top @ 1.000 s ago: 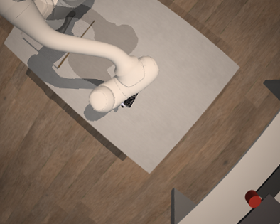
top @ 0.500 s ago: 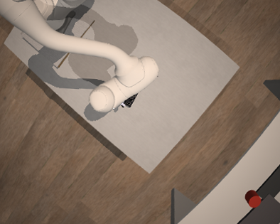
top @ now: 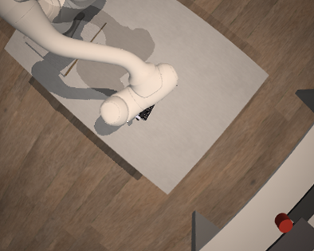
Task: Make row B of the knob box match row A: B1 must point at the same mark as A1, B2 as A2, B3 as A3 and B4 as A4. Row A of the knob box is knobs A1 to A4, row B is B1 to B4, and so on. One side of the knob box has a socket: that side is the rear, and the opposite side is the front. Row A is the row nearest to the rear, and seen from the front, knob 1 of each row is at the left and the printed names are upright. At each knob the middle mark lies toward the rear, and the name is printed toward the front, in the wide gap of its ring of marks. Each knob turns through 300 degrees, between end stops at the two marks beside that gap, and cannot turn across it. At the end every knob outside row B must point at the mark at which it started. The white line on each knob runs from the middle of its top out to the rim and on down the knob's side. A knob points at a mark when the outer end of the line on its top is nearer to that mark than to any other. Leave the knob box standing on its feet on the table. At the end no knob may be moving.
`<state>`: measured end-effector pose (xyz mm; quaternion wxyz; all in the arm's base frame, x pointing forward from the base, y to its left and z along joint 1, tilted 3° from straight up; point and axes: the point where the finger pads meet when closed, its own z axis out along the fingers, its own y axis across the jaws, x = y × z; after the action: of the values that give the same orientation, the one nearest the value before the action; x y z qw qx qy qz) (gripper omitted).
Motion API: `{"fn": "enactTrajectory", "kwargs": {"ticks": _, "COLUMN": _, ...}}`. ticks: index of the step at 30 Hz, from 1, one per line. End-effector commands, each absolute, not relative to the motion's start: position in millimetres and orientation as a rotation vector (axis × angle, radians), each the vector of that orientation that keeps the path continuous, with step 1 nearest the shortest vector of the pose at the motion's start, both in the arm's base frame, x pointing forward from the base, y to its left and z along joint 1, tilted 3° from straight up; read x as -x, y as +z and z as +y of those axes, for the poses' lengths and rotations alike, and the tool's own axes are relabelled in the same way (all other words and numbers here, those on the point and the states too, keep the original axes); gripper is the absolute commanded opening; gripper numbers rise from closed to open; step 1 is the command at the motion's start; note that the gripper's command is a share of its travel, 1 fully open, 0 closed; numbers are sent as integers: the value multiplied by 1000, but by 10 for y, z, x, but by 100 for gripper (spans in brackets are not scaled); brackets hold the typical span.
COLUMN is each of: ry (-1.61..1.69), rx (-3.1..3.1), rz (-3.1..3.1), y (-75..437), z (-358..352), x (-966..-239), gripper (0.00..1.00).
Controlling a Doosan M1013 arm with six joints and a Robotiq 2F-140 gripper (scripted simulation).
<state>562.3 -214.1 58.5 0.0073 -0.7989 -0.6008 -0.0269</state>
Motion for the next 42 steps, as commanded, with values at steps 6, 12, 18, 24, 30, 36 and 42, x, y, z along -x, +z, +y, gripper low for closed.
{"fn": "enactTrajectory", "kwargs": {"ticks": 6, "ry": -84, "rx": 2498, "rz": -1879, "y": 586, "z": -2141, "x": -5623, "gripper": 12}}
{"fn": "enactTrajectory", "kwargs": {"ticks": 12, "ry": -84, "rx": 2498, "rz": -1879, "y": 586, "z": -2141, "x": -5623, "gripper": 12}}
{"fn": "enactTrajectory", "kwargs": {"ticks": 18, "ry": -84, "rx": 2498, "rz": -1879, "y": 586, "z": -2141, "x": -5623, "gripper": 12}}
{"fn": "enactTrajectory", "kwargs": {"ticks": 24, "ry": -84, "rx": 2498, "rz": -1879, "y": 569, "z": -2140, "x": -5624, "gripper": 12}}
{"fn": "enactTrajectory", "kwargs": {"ticks": 30, "ry": -84, "rx": 2498, "rz": -1879, "y": 541, "z": -2139, "x": -5625, "gripper": 12}}
{"fn": "enactTrajectory", "kwargs": {"ticks": 36, "ry": -84, "rx": 2498, "rz": -1879, "y": 490, "z": -2137, "x": -5626, "gripper": 12}}
{"fn": "enactTrajectory", "kwargs": {"ticks": 42, "ry": -84, "rx": 2498, "rz": -1879, "y": 458, "z": -2136, "x": -5627, "gripper": 12}}
